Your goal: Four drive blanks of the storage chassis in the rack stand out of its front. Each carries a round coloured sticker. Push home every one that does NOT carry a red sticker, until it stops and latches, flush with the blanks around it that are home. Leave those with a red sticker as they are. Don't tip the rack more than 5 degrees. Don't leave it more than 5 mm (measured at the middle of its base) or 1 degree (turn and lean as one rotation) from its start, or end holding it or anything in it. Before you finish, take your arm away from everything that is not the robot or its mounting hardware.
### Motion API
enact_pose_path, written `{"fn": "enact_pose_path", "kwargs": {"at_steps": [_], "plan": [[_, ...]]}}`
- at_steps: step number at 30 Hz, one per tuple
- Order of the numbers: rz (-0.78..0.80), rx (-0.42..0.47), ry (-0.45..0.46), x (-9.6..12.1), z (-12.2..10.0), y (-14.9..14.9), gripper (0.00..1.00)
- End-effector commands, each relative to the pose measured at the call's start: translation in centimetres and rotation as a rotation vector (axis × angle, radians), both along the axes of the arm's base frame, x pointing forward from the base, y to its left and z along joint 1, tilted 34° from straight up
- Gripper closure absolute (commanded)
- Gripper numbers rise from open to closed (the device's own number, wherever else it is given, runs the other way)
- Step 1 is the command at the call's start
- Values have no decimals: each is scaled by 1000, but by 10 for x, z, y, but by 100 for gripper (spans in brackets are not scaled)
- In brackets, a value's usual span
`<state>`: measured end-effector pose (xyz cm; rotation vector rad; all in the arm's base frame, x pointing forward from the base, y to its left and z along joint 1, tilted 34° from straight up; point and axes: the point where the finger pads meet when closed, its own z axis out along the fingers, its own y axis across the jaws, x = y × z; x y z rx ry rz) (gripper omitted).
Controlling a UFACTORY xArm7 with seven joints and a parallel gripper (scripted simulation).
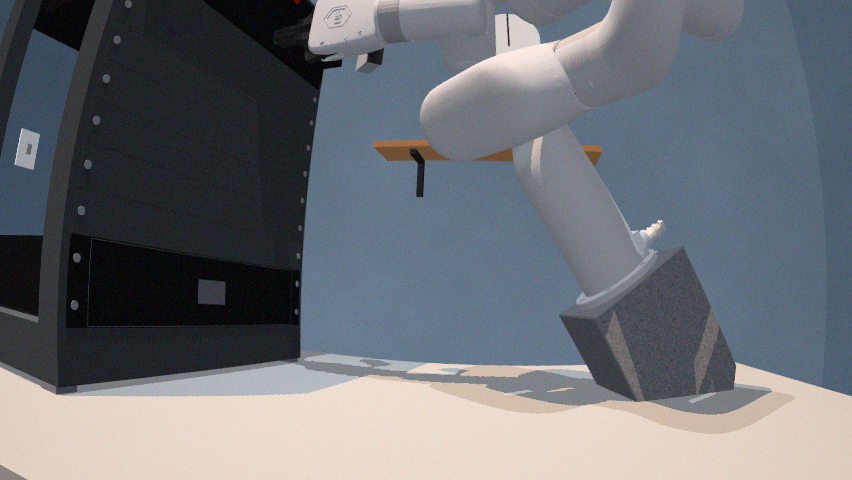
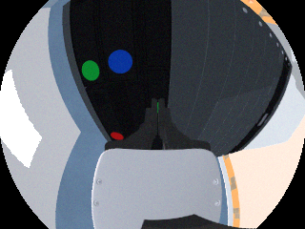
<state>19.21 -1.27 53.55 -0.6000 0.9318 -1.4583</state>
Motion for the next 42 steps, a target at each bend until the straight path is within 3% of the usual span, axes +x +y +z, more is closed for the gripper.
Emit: {"fn": "enact_pose_path", "kwargs": {"at_steps": [1,16,29,42], "plan": [[-1,0,-1,0,1,0,100],[-1,0,-2,-25,-15,6,100],[-1,0,-1,-75,-48,17,100],[-1,0,-1,-78,-51,18,100]]}}
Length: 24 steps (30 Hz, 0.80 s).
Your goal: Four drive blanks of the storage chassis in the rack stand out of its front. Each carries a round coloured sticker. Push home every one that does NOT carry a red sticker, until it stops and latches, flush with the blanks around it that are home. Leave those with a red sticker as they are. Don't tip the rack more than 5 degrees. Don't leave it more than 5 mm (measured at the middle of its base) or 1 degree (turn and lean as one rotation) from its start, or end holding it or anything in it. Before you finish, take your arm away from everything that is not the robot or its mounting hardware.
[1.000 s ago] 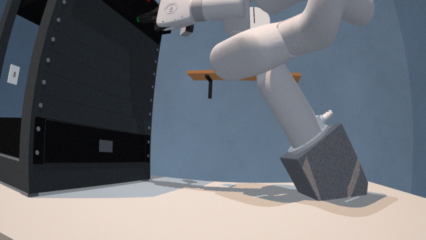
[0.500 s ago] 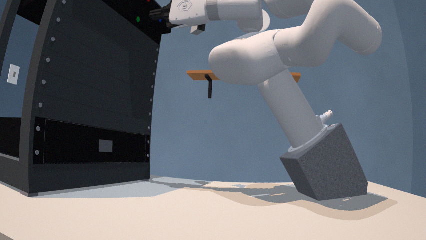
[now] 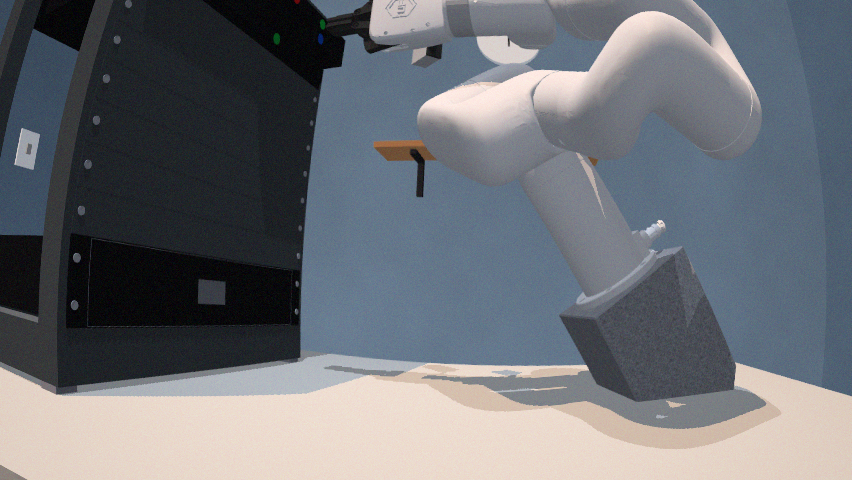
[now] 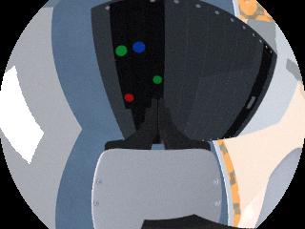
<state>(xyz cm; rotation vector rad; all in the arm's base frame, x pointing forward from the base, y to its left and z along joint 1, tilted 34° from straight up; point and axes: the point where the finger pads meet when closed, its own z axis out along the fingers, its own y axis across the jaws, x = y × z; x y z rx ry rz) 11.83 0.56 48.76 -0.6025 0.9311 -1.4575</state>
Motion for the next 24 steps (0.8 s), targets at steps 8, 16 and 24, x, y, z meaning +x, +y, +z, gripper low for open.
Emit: {"fn": "enact_pose_path", "kwargs": {"at_steps": [8,16,24], "plan": [[-3,1,-3,-4,-3,0,100],[-3,1,-3,-6,-3,-6,100],[-3,1,-3,-13,-1,-31,100]]}}
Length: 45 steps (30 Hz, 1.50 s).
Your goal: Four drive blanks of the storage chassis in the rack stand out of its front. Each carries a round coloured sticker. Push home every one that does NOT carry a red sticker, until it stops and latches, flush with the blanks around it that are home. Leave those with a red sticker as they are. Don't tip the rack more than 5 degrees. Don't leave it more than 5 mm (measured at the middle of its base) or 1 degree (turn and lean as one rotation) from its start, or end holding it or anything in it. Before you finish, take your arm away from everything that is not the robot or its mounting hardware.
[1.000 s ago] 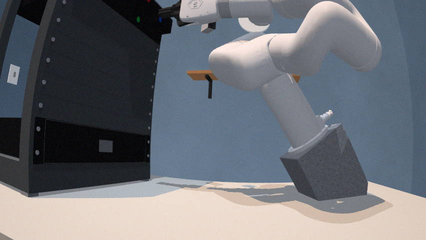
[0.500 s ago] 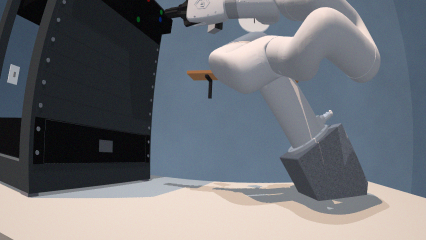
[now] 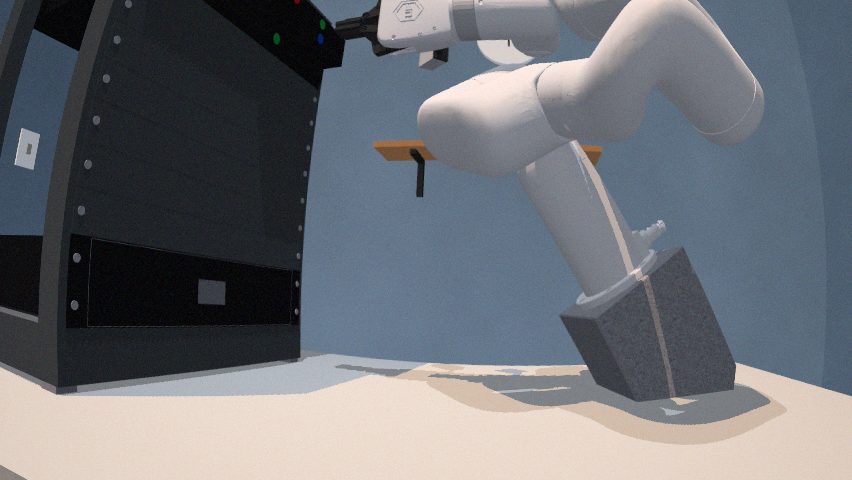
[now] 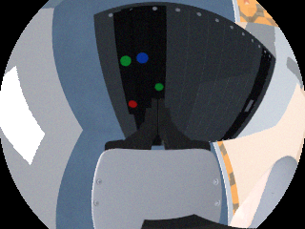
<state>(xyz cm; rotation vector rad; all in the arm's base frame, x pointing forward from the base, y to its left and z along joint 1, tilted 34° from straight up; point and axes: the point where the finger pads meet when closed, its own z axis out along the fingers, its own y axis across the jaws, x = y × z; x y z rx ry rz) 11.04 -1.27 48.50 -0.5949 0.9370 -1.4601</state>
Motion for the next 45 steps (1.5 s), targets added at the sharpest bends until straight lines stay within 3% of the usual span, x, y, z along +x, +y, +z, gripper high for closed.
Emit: {"fn": "enact_pose_path", "kwargs": {"at_steps": [1,14,25,39,45], "plan": [[4,-5,-2,-5,1,-12,100],[3,-5,-2,-24,4,-81,100],[3,-5,-2,-26,5,-91,100],[3,-5,-2,14,31,-101,100],[3,-5,-2,17,34,-101,100]]}}
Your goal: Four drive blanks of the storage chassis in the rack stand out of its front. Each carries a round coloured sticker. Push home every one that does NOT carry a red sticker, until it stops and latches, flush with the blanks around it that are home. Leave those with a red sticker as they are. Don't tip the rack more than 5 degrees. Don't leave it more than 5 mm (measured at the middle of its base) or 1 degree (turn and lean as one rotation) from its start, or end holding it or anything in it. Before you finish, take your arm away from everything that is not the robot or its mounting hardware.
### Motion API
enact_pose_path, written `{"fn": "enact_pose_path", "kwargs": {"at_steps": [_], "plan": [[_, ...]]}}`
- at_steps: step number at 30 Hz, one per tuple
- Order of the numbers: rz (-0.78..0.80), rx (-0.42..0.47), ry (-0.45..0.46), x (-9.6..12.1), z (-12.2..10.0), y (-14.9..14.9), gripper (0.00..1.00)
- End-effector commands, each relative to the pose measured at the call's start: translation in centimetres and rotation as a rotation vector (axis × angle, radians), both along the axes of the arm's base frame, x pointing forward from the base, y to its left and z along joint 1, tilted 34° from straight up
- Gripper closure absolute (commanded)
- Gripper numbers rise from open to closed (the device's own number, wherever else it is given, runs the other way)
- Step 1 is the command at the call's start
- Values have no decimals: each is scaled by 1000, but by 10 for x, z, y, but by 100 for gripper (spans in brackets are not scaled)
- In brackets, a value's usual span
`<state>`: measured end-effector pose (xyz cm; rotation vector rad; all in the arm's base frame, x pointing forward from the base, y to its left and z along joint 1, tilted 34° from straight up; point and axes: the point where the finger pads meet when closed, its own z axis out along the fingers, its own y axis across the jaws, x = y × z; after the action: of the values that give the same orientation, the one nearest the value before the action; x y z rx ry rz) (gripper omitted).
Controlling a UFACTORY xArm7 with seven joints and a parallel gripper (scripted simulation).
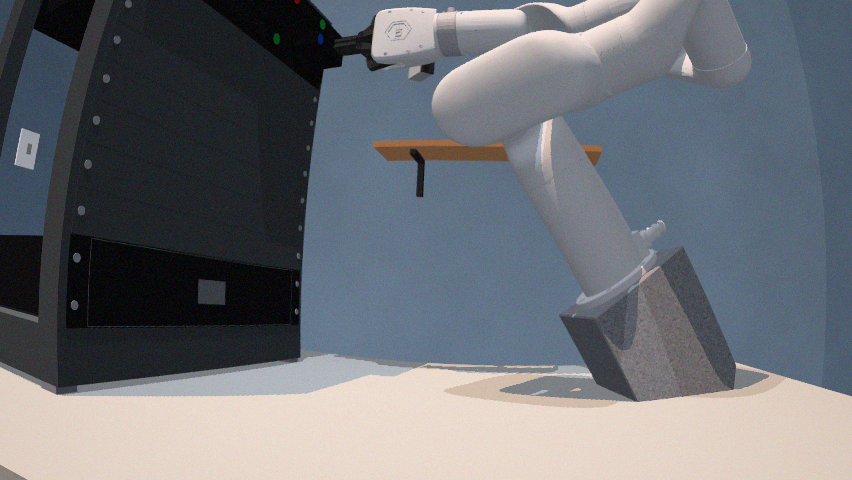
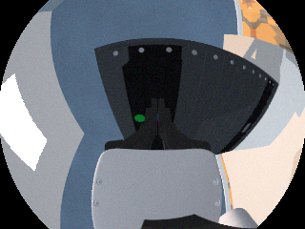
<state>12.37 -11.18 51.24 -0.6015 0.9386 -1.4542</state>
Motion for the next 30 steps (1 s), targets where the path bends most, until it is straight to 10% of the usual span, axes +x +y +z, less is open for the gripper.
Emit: {"fn": "enact_pose_path", "kwargs": {"at_steps": [1,30], "plan": [[-2,-4,-7,4,6,-2,100],[-2,-4,-7,12,12,-5,100]]}}
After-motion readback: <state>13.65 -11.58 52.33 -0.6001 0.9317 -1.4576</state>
